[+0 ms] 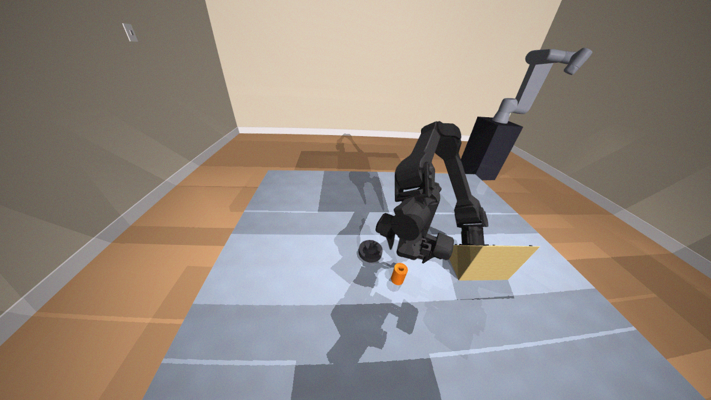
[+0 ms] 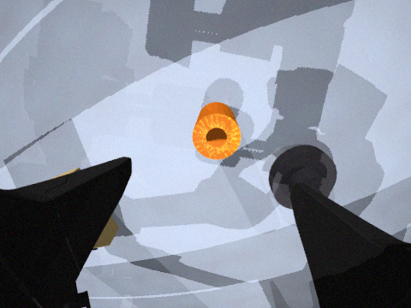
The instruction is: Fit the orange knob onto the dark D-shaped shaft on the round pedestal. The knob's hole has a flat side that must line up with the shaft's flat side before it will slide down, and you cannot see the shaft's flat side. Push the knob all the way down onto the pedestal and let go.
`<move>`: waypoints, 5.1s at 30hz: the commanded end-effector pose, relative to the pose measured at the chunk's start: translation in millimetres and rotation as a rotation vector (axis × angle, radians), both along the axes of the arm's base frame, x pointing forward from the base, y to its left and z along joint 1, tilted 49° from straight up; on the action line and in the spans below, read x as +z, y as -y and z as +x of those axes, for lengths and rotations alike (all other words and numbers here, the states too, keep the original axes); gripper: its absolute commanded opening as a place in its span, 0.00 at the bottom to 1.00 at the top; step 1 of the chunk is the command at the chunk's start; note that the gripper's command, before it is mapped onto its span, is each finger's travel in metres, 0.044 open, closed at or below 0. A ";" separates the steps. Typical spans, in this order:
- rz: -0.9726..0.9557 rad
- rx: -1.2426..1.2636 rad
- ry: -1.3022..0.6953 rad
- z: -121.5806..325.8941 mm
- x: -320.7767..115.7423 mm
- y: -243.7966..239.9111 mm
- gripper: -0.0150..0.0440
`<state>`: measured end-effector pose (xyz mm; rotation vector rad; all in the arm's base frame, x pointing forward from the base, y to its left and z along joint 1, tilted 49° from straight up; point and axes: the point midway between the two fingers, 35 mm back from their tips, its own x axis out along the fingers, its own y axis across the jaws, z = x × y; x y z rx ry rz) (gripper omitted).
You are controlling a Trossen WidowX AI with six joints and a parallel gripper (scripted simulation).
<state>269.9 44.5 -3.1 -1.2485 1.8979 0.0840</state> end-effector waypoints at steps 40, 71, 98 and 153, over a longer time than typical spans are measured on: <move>-0.162 -0.702 0.774 -6.5 -36.4 41.1 1.00; -0.163 -0.701 0.775 -13.3 -69.6 78.2 1.00; -0.165 -0.701 0.776 -15.8 -76.2 86.3 0.40; -0.144 -0.716 0.775 37.2 30.8 34.8 0.25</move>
